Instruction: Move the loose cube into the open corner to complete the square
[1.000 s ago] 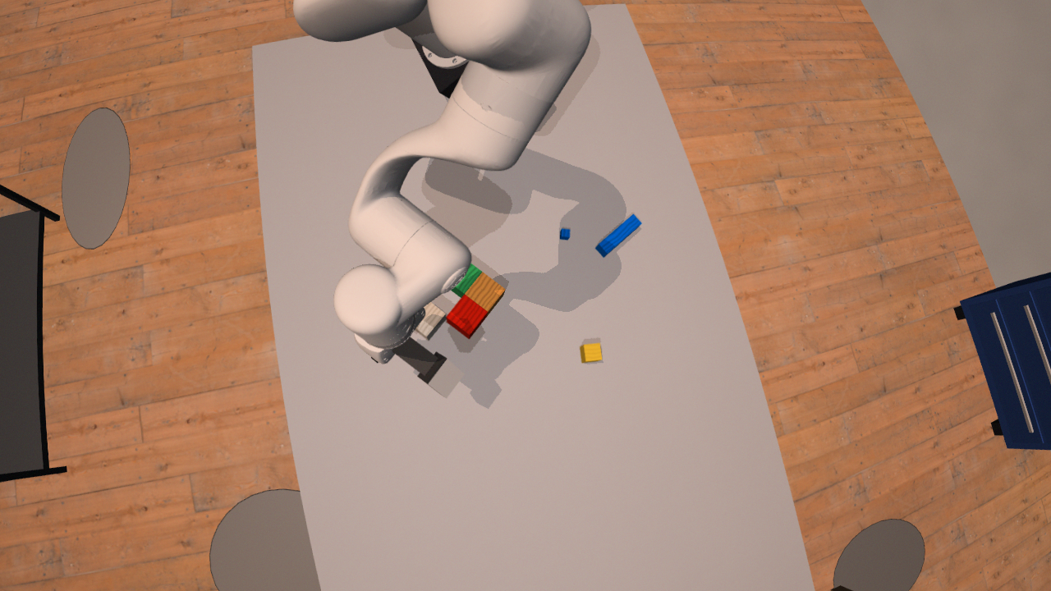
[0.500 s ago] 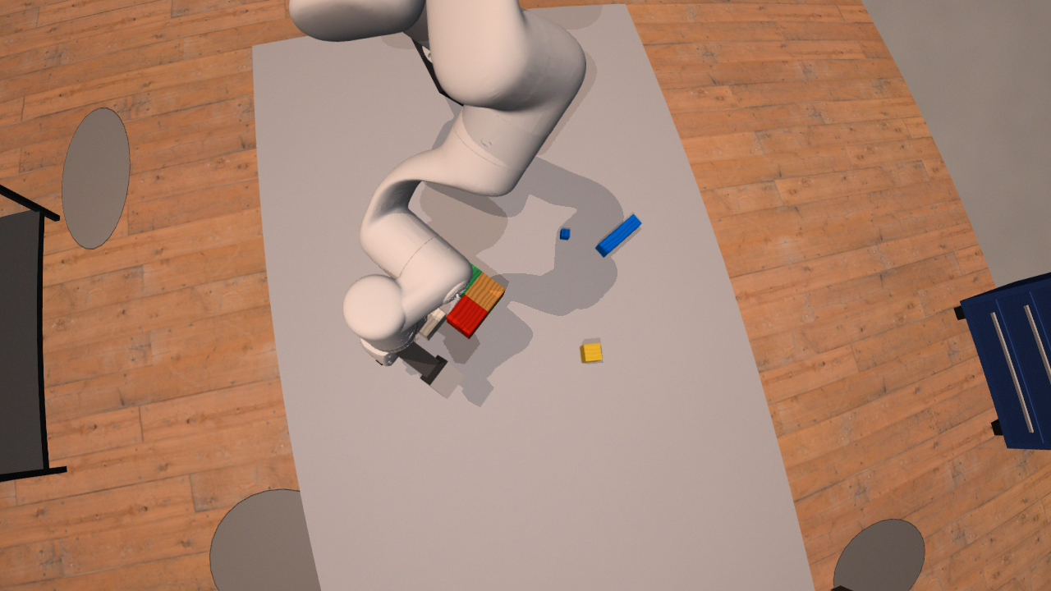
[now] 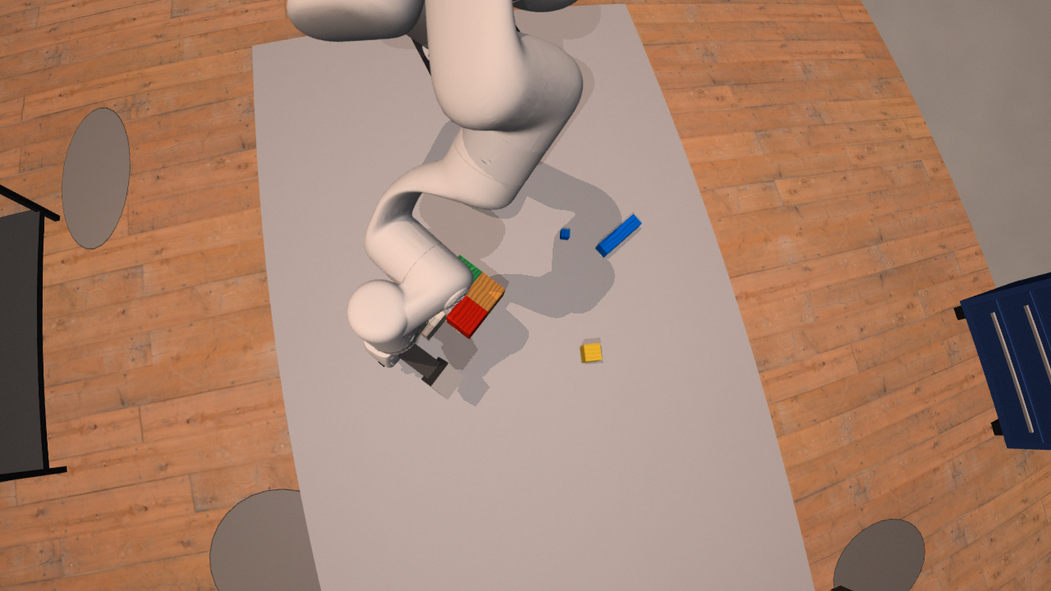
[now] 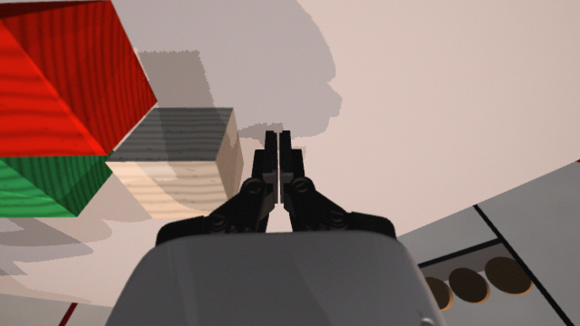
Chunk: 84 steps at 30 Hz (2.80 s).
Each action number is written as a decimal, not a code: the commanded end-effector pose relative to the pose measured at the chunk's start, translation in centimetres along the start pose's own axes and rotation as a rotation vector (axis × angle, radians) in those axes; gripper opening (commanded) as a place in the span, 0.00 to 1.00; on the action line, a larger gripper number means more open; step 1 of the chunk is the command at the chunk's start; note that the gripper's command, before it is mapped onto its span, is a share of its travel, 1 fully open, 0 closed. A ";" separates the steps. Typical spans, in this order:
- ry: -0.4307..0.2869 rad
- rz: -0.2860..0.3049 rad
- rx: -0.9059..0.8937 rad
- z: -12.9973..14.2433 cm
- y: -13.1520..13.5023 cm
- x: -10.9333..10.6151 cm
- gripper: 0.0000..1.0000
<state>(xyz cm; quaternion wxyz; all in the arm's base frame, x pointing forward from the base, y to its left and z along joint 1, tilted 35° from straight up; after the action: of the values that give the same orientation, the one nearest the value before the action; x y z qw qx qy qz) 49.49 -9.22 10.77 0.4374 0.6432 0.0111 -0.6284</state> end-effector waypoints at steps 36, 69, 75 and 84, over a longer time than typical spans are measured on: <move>0.003 0.002 0.000 -0.1 -0.2 0.1 0.00; 0.003 0.002 0.000 -0.1 -0.7 0.1 0.00; 0.003 0.002 0.000 -0.1 -0.7 0.1 0.00; 0.003 0.002 0.000 -0.1 -0.7 0.1 0.00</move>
<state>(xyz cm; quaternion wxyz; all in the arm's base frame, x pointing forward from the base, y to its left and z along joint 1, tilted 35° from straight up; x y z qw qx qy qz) 49.09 -8.87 10.21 0.4374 0.6433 0.0110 -0.6283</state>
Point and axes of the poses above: the point where the finger pads meet when closed, its own x axis out along the fingers, its own y axis across the jaws, z = x × y, the point moved 10 cm from there along -x, back along the fingers, and after that the axes turned 10 degrees about x, right-handed, at the moved point
